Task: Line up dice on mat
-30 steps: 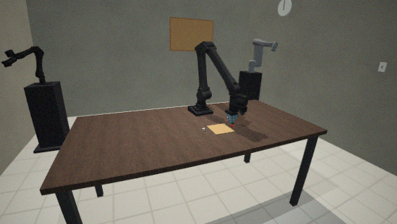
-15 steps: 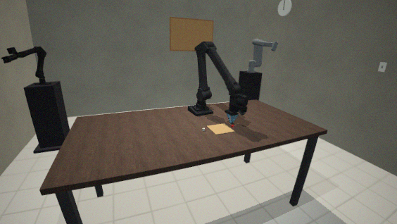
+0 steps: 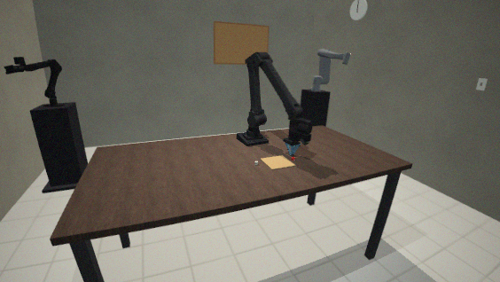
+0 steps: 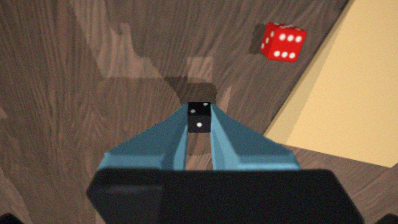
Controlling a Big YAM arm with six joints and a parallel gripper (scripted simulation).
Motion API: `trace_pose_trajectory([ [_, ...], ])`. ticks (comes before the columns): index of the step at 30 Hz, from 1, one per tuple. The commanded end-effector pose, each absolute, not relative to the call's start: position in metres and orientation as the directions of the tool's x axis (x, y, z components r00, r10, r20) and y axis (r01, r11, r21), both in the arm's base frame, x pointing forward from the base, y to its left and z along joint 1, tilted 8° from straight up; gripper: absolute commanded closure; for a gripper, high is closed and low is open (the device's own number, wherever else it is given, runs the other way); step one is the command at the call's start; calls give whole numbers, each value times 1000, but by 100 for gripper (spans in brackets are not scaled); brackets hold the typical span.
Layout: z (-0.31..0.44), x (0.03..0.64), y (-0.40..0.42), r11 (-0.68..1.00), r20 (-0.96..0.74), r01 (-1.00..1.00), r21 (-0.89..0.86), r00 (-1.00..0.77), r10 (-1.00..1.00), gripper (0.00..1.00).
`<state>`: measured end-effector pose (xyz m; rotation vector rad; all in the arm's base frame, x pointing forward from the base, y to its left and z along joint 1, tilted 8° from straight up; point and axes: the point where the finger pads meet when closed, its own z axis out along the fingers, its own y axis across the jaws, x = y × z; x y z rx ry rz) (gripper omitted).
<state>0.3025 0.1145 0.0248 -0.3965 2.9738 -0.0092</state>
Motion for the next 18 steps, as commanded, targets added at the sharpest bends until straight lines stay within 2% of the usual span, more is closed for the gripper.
trace_pose_trajectory([
  [1, 25, 306, 113, 965, -145, -260, -24, -954, -261, 89],
  [6, 57, 322, 122, 966, -199, -259, -17, -946, -257, 89],
  [18, 129, 309, 123, 966, -204, -259, -16, -945, -257, 89],
])
